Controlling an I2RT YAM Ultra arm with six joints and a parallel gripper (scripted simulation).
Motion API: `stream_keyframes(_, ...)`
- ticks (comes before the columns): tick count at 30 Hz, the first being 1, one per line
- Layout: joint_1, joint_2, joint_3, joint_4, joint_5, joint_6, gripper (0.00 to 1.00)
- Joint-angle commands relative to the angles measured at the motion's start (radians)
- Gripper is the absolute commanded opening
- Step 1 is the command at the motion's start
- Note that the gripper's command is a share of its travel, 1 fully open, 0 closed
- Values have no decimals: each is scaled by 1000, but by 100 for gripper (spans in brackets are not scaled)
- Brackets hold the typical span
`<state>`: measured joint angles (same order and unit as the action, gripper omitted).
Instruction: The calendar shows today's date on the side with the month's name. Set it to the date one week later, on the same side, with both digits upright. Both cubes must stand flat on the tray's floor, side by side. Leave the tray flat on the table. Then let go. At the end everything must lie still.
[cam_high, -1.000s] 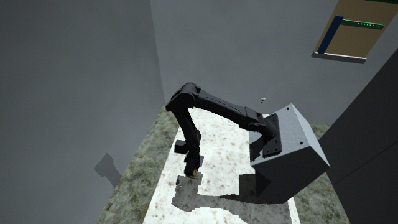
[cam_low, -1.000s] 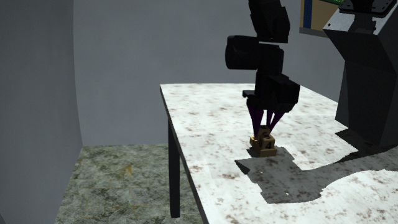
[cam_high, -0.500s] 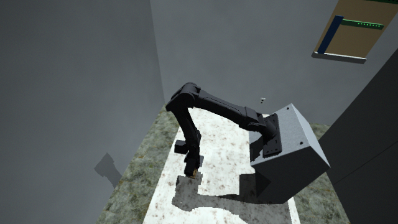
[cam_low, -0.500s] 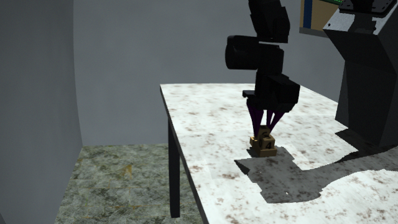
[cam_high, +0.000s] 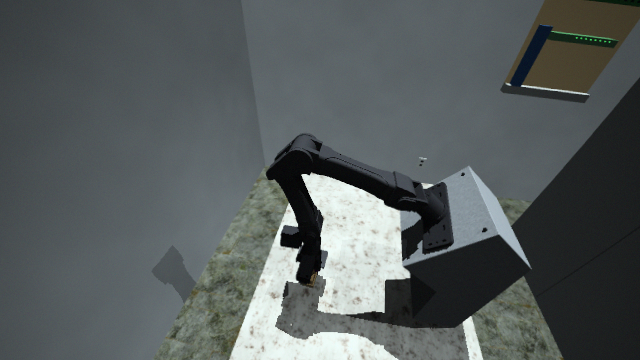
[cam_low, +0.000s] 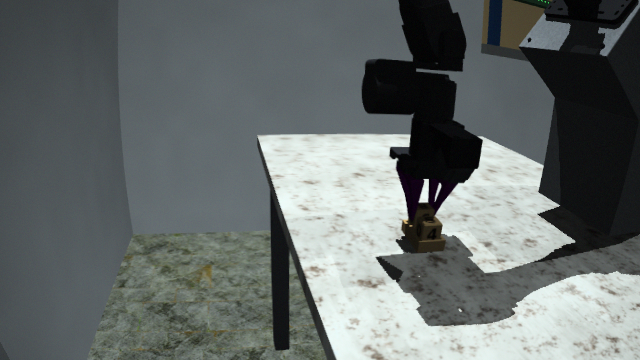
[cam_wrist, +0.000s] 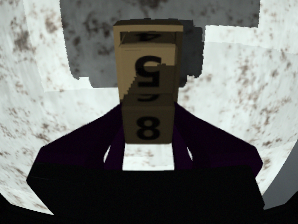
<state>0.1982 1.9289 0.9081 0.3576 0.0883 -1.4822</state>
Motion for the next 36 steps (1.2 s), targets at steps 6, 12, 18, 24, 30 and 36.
stream_keyframes(6, -1, 3, 6, 5, -12, -1, 26)
stream_keyframes(12, -1, 15, 14, 8, -13, -2, 26)
stream_keyframes(18, -2, 22, 19, 10, -13, -2, 26)
stream_keyframes(24, -2, 23, 21, 11, -13, -2, 26)
stream_keyframes(30, -2, 24, 21, 11, -13, -2, 26)
stream_keyframes(36, -2, 24, 21, 11, -13, -2, 26)
